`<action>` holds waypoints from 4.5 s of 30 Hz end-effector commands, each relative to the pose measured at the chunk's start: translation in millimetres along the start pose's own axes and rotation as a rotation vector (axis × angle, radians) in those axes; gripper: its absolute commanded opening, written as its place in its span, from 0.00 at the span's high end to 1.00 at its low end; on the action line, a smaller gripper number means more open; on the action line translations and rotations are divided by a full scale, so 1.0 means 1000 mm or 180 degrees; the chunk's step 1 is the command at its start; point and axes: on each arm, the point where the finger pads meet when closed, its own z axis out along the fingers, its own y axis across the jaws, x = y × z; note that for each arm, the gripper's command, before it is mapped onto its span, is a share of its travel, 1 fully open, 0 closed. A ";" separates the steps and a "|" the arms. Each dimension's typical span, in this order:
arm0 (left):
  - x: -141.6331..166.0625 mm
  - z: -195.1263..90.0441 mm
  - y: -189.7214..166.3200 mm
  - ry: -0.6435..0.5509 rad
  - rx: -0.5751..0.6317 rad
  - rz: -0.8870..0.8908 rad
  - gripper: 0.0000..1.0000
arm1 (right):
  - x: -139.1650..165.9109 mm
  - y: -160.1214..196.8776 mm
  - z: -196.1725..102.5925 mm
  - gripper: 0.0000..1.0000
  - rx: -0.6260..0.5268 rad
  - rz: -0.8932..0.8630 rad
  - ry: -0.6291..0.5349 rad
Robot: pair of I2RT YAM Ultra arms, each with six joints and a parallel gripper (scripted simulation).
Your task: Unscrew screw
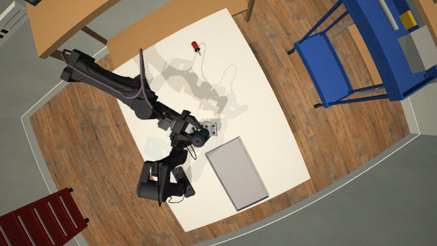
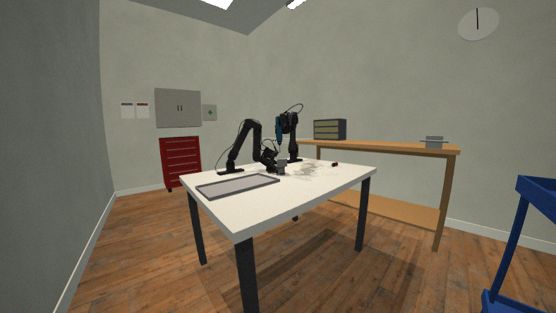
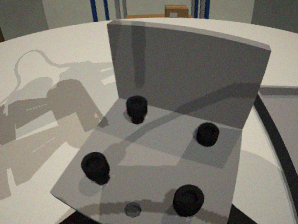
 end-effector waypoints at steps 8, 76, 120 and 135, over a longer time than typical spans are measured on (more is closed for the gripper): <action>-0.077 0.001 0.001 -0.0667 -0.0003 0.0016 0.58 | -0.005 0.002 0.000 0.41 -0.0008 0.0061 -0.0041; -0.084 0.020 0.001 -0.0753 -0.0004 0.0017 0.58 | -0.005 0.002 0.000 0.41 -0.0008 0.0061 -0.0041; -0.053 0.019 0.000 -0.0718 0.0001 -0.0019 0.58 | -0.005 0.002 0.000 0.41 -0.0008 0.0061 -0.0041; -0.051 0.017 -0.001 -0.0728 0.0001 -0.0024 0.58 | -0.005 0.002 0.000 0.41 -0.0008 0.0061 -0.0041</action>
